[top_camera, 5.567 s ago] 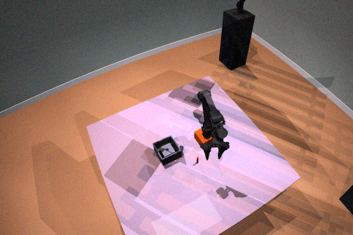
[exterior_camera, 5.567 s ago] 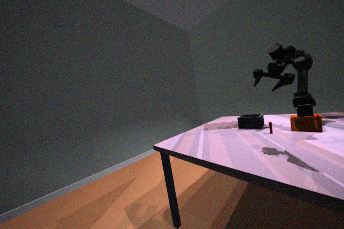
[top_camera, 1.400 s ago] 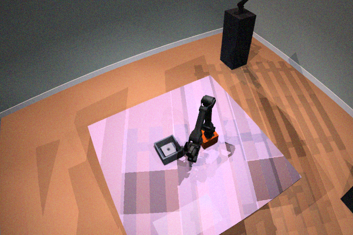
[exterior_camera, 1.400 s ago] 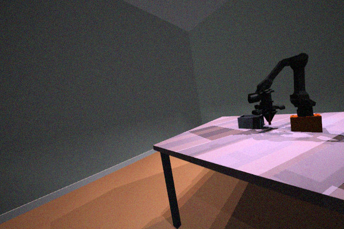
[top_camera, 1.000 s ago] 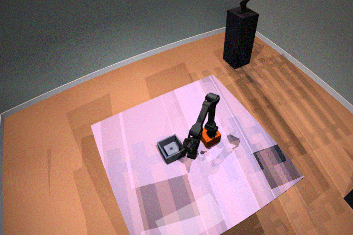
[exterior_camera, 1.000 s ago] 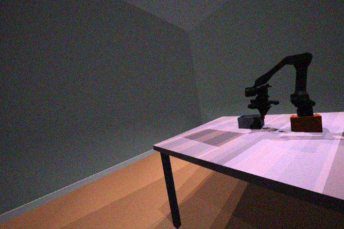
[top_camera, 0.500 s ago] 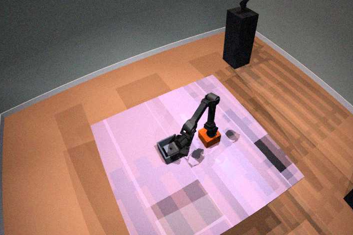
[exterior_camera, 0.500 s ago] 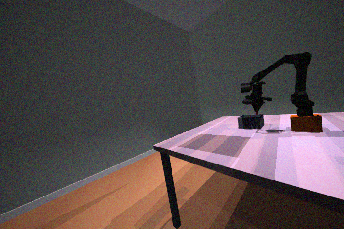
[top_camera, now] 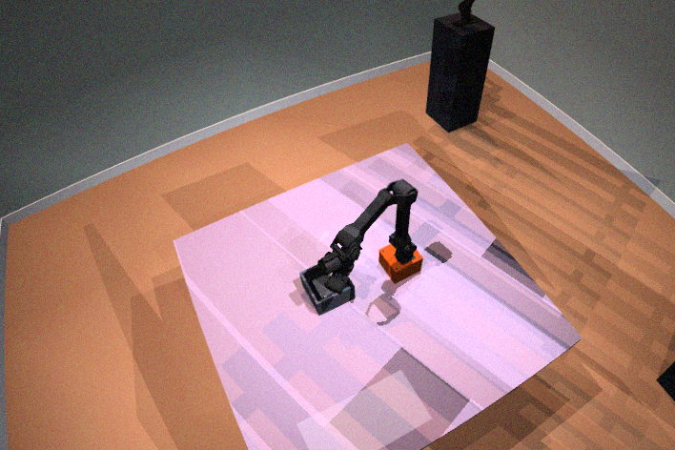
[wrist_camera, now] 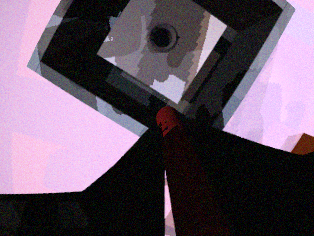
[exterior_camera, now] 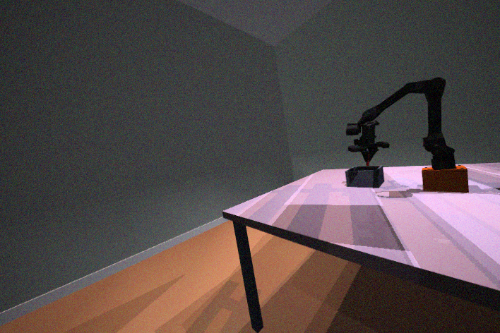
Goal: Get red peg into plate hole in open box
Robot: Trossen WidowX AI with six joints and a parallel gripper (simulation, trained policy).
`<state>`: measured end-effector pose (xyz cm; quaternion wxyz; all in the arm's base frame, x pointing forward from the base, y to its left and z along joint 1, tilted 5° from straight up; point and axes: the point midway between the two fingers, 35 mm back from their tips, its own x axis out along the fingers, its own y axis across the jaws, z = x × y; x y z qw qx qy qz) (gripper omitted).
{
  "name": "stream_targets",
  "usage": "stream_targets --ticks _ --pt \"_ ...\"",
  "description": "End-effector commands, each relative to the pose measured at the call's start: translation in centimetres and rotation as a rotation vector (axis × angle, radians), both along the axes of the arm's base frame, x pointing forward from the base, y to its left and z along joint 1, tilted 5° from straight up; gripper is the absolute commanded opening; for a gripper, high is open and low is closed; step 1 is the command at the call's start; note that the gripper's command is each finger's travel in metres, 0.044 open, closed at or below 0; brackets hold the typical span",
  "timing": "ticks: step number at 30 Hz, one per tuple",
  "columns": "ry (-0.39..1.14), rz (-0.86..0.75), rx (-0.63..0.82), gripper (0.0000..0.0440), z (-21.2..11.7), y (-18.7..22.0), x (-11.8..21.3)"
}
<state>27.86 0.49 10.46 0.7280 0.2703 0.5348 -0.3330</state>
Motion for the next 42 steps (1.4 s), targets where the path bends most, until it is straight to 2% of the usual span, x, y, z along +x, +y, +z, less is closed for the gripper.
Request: stream_targets --ticks 1,16,26,28,32,37,42 --pt "-0.007 -0.026 0.007 0.0000 -0.2 -1.3 0.9" --pt "-0.013 -0.111 0.044 0.0010 -1.9 -4.9 3.3" --pt "0.032 -0.127 0.066 0.0015 -4.7 -5.9 4.0" --pt "0.046 -0.122 0.066 0.0045 -5.4 -6.0 4.0" --pt "0.069 -0.107 0.061 0.0137 -6.2 -6.4 4.1" --pt "0.100 -0.088 0.053 0.0169 -6.8 -6.8 4.5" --pt "0.091 -0.071 0.044 0.0284 -6.5 -7.5 5.9"
